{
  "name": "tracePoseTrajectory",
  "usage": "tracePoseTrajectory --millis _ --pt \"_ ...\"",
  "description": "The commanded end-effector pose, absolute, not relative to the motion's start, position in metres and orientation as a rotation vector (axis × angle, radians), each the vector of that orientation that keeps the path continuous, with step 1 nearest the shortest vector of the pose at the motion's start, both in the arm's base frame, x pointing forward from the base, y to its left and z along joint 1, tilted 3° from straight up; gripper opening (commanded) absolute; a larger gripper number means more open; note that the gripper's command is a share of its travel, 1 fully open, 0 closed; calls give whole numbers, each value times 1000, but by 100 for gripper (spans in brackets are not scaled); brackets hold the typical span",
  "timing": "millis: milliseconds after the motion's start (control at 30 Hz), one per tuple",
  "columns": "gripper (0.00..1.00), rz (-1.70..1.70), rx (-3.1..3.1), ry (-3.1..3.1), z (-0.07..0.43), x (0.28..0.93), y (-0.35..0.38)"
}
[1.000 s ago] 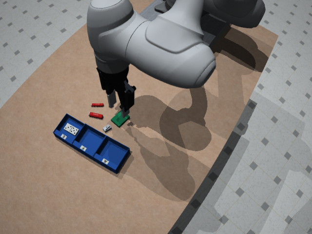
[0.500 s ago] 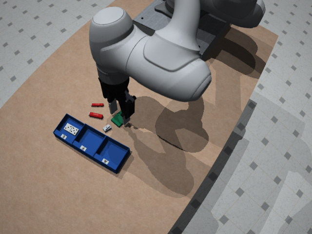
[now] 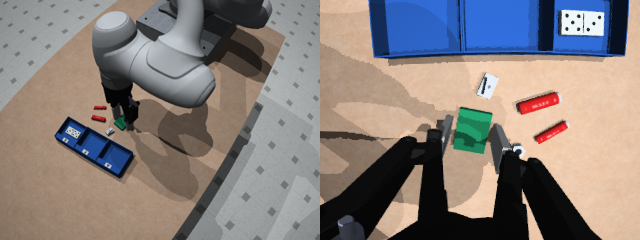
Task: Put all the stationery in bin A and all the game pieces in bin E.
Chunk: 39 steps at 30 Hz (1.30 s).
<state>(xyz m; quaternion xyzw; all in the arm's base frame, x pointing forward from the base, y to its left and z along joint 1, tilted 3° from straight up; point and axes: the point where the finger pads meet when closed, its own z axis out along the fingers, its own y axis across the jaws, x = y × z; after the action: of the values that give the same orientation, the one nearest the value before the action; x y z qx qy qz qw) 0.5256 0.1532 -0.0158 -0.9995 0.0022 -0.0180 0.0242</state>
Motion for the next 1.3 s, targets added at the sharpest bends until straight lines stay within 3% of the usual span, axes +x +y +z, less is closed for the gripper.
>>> tracePoseTrajectory --millis 0,267,300,1267 --pt "33 -56 -3092 7 -17 526 153" --pt "33 -56 -3092 7 -17 526 153" --pt "21 -56 -3092 7 -17 526 153" --pt "21 -56 -3092 7 -17 526 153"
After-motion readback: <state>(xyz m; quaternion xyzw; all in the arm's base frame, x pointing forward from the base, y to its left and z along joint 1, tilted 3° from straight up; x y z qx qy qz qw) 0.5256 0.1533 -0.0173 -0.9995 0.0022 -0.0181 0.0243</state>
